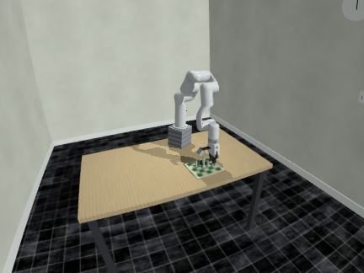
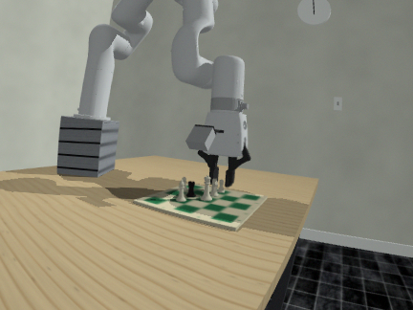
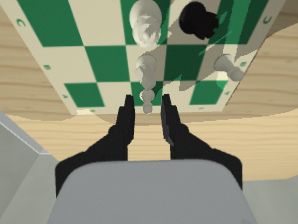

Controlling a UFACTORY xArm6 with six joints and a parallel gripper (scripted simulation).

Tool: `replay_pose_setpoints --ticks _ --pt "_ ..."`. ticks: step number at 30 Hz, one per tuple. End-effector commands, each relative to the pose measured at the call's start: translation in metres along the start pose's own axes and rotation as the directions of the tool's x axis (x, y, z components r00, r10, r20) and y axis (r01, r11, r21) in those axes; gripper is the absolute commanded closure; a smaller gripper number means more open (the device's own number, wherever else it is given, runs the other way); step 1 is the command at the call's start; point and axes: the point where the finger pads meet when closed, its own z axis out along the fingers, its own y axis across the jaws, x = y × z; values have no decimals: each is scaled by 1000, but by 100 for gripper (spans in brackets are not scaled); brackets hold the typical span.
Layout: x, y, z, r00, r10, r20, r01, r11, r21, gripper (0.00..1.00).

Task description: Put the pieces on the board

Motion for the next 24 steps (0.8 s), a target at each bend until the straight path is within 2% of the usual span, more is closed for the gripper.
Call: replay_pose_setpoints --ticks 1,14,23,24 --pt "0 -2 -18 1000 0 0 0 1000 4 66" --pt "0 -2 -72 1000 0 0 0 1000 4 66" --pt "0 -2 -80 1000 0 0 0 1000 4 66" --pt "0 -2 -80 1000 0 0 0 1000 4 0"
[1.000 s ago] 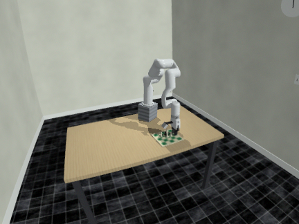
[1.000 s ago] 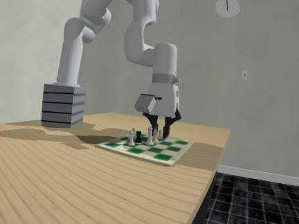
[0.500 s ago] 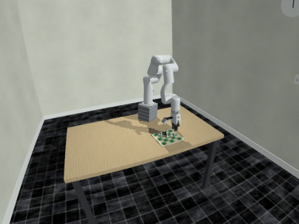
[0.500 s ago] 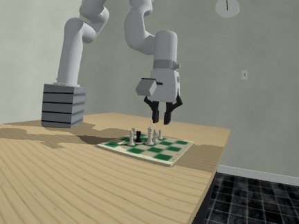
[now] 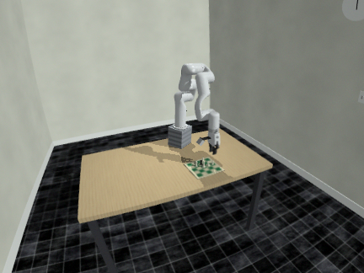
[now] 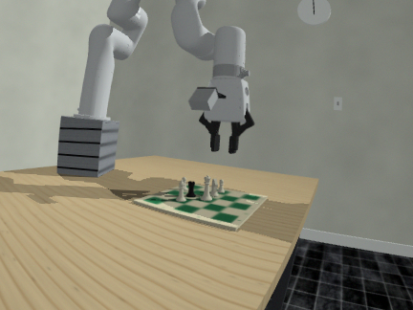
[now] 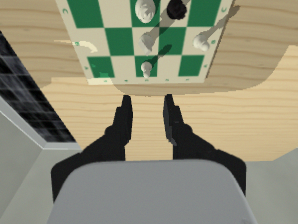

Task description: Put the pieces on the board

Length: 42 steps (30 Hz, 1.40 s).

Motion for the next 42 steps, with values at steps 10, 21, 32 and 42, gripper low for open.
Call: replay_pose_setpoints --ticks 10,21,32,42 --pt "0 -2 -2 1000 0 0 0 1000 4 0" --pt "0 -2 -2 1000 0 0 0 1000 4 0" --pt "0 -2 -25 1000 0 0 0 1000 4 0" --pt "0 -1 -65 1000 0 0 0 1000 4 0"
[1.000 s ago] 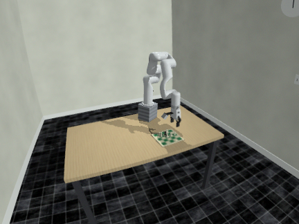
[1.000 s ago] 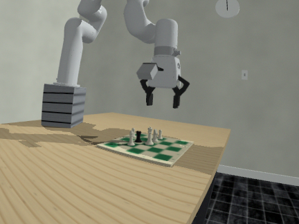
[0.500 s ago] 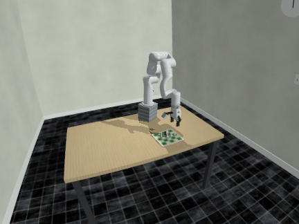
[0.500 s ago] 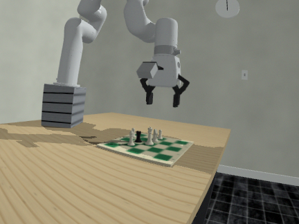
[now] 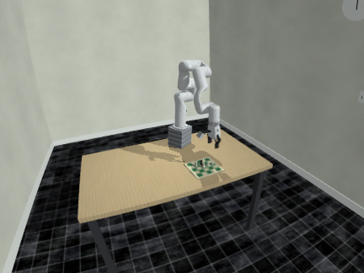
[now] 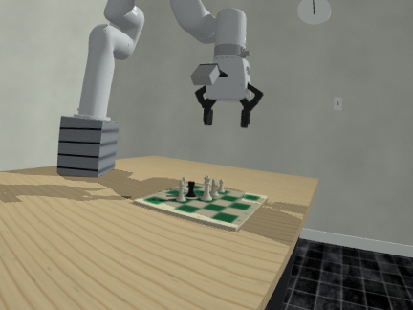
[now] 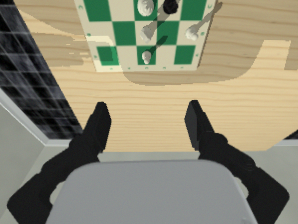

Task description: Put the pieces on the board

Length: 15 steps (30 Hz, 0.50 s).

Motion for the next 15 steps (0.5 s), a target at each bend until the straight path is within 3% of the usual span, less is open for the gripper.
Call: replay_pose_setpoints --ticks 1,15 --pt "0 -1 -18 1000 0 0 0 1000 3 0" --pt "0 -1 -28 1000 0 0 0 1000 3 0"
